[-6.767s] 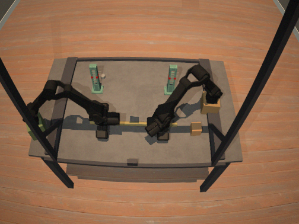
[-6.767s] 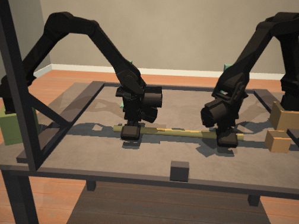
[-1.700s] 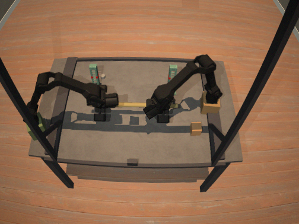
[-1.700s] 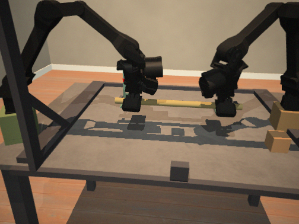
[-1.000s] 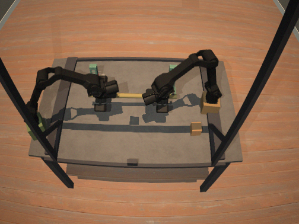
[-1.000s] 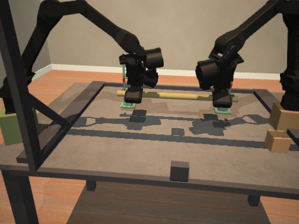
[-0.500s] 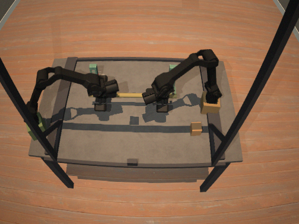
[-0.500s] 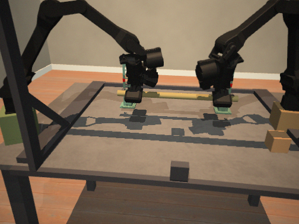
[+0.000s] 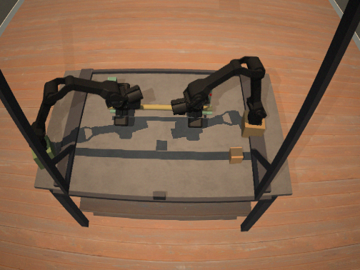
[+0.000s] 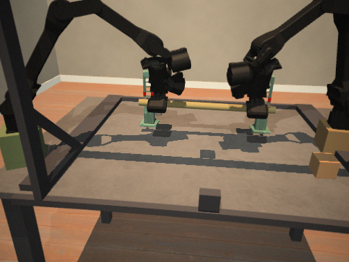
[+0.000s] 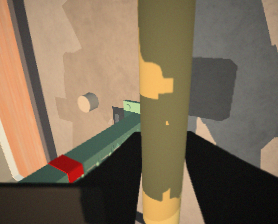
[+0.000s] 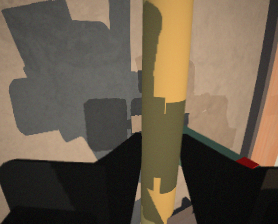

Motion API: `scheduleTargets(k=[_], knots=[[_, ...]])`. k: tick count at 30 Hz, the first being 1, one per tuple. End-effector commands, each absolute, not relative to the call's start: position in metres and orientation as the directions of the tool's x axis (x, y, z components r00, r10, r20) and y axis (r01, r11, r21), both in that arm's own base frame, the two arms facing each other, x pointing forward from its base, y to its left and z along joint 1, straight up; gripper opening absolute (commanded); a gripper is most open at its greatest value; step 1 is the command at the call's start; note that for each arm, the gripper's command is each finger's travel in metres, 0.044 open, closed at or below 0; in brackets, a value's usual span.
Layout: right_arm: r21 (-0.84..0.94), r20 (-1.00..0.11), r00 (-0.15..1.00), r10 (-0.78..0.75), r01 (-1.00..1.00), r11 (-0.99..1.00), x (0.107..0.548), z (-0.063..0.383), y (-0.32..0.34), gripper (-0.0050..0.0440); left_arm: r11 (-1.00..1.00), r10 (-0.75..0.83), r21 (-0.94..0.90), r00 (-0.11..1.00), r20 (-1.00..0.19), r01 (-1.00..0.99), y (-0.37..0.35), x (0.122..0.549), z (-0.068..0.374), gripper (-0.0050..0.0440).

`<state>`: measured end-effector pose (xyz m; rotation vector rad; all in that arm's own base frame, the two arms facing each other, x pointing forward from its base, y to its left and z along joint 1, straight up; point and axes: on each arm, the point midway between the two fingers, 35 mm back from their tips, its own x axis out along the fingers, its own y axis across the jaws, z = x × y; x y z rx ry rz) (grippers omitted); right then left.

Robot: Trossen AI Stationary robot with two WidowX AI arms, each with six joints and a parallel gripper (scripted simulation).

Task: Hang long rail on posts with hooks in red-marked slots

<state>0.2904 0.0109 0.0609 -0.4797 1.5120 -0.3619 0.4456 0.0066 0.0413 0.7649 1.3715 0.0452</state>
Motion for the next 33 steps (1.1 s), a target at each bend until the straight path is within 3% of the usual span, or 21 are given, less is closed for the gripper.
scheduleTargets(k=[1,33], knots=[[-0.513,-0.858,0.055,-0.51,-0.056,0.857,0.29,0.072,-0.003,-0.005,0.764,0.451,0.524,0.27,-0.851,0.375,0.018,0.457,0.06,-0.005],[-0.514,-0.857,0.055,-0.512,-0.056,0.856,0.292,0.073,-0.025,-0.005,0.764,0.452,0.526,0.271,-0.85,0.375,0.038,0.468,0.059,-0.005]])
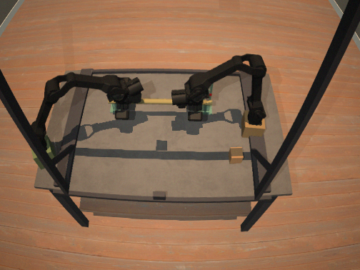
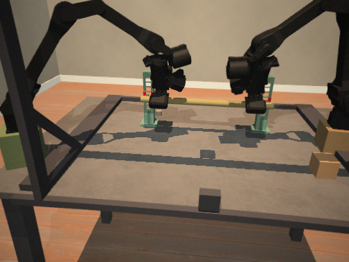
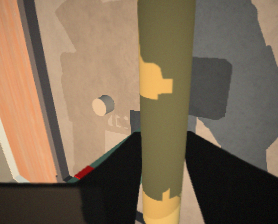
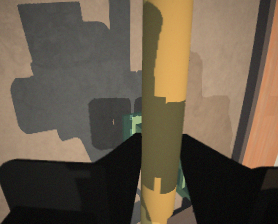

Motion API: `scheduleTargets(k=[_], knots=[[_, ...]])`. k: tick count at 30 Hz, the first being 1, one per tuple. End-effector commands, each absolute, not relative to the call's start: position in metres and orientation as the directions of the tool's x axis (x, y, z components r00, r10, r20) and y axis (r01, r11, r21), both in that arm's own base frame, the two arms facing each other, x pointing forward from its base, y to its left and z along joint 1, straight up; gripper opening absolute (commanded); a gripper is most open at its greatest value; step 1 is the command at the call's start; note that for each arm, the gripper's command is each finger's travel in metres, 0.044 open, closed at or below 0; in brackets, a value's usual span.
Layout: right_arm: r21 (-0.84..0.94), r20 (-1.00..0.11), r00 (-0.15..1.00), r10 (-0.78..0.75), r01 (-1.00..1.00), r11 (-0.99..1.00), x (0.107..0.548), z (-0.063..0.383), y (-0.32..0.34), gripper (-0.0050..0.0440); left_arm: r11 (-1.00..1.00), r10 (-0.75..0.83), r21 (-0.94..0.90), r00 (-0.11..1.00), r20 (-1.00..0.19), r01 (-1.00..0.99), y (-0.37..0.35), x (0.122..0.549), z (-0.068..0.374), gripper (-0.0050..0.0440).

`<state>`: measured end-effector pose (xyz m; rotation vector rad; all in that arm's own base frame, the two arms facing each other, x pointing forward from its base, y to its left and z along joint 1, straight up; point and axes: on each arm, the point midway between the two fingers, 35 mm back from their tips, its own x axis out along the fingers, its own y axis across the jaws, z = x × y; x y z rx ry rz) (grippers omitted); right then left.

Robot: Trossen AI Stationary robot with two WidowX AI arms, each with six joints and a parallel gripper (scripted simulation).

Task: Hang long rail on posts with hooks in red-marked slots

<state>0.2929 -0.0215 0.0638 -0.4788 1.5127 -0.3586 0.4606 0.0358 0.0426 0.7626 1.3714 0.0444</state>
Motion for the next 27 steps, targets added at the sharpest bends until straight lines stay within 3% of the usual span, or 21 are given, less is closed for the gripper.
scheduleTargets(k=[1,27], knots=[[-0.514,-0.857,0.055,-0.512,-0.056,0.856,0.292,0.073,-0.025,-0.005,0.764,0.452,0.526,0.271,-0.85,0.375,0.038,0.468,0.059,-0.005],[-0.515,-0.857,0.055,-0.513,-0.056,0.855,0.293,0.073,-0.039,-0.005,0.763,0.453,0.527,0.271,-0.849,0.374,0.052,0.475,0.058,-0.005]])
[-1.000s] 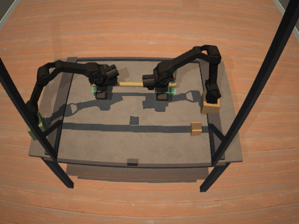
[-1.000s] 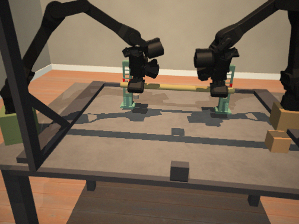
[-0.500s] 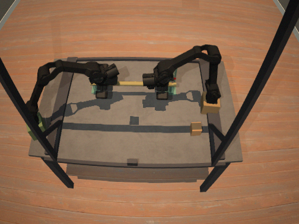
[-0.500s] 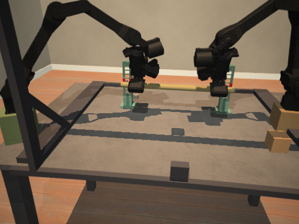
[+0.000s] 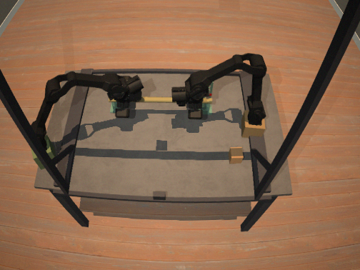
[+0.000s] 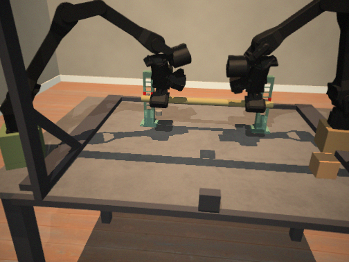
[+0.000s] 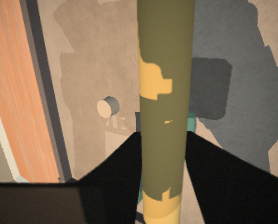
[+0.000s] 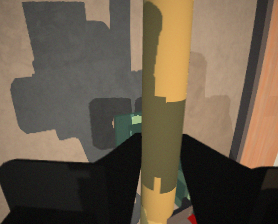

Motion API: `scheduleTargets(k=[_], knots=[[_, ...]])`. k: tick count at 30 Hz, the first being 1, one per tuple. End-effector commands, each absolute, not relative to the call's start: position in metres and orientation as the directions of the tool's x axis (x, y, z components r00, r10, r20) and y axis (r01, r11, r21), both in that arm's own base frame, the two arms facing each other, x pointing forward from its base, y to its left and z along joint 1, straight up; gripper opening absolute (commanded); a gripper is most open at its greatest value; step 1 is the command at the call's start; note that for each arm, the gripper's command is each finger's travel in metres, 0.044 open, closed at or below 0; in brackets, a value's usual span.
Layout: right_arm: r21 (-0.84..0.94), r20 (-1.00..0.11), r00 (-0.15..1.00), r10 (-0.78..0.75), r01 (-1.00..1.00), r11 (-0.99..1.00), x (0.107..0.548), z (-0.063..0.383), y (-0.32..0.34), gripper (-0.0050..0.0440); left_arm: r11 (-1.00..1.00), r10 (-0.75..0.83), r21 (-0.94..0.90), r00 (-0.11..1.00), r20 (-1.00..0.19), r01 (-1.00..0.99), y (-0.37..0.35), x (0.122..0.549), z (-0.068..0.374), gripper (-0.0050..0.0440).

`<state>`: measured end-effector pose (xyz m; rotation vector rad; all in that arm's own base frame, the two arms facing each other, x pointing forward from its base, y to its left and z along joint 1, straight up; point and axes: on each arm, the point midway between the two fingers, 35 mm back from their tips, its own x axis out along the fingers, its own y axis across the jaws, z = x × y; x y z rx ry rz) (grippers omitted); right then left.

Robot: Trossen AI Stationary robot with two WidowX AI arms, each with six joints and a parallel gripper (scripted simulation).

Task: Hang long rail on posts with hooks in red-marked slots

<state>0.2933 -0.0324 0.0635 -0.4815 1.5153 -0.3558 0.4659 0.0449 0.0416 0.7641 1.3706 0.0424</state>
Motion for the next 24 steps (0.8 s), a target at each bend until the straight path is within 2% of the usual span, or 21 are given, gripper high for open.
scheduleTargets(k=[1,24], knots=[[-0.516,-0.857,0.055,-0.513,-0.056,0.855,0.293,0.073,-0.042,-0.005,0.763,0.454,0.527,0.271,-0.849,0.374,0.054,0.476,0.058,-0.005],[-0.516,-0.856,0.056,-0.514,-0.056,0.854,0.294,0.073,-0.053,-0.005,0.762,0.454,0.528,0.272,-0.848,0.374,0.064,0.48,0.059,-0.005]])
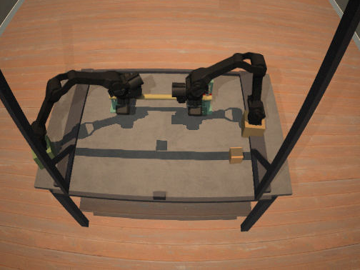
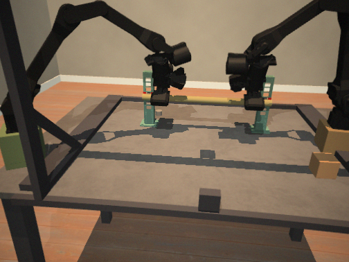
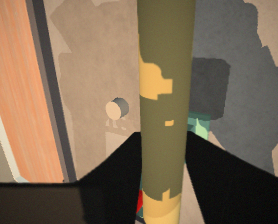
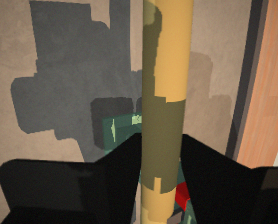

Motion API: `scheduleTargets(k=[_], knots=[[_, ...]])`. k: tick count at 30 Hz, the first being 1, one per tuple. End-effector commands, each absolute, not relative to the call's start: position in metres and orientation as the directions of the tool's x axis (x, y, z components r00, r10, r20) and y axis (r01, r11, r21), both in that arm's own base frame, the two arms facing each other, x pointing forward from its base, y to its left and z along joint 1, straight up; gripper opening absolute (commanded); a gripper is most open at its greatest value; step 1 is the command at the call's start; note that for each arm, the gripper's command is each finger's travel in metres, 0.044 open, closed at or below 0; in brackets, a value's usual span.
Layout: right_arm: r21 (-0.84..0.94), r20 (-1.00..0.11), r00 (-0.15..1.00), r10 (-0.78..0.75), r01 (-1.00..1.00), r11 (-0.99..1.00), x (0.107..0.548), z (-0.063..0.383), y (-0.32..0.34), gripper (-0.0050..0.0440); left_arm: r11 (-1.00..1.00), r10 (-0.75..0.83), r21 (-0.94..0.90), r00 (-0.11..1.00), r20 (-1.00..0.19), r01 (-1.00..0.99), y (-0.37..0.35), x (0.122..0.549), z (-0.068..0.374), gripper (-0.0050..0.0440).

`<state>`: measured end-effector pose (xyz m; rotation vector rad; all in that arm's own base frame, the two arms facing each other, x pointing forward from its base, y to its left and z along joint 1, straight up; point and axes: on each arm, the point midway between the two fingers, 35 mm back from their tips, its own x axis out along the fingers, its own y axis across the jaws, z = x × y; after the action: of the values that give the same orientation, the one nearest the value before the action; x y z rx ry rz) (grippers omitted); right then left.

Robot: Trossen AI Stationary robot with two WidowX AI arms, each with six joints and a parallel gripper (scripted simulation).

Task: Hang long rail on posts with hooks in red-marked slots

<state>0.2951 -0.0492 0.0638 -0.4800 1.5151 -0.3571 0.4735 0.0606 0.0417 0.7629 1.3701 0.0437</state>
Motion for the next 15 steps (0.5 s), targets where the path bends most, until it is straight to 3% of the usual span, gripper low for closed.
scheduleTargets(k=[1,15], knots=[[-0.516,-0.856,0.056,-0.514,-0.056,0.854,0.294,0.073,-0.053,-0.005,0.762,0.454,0.528,0.272,-0.848,0.374,0.064,0.48,0.059,-0.005],[-0.516,-0.856,0.055,-0.514,-0.056,0.854,0.295,0.063,-0.053,-0.005,0.762,0.454,0.528,0.272,-0.848,0.374,0.064,0.481,0.048,-0.005]])
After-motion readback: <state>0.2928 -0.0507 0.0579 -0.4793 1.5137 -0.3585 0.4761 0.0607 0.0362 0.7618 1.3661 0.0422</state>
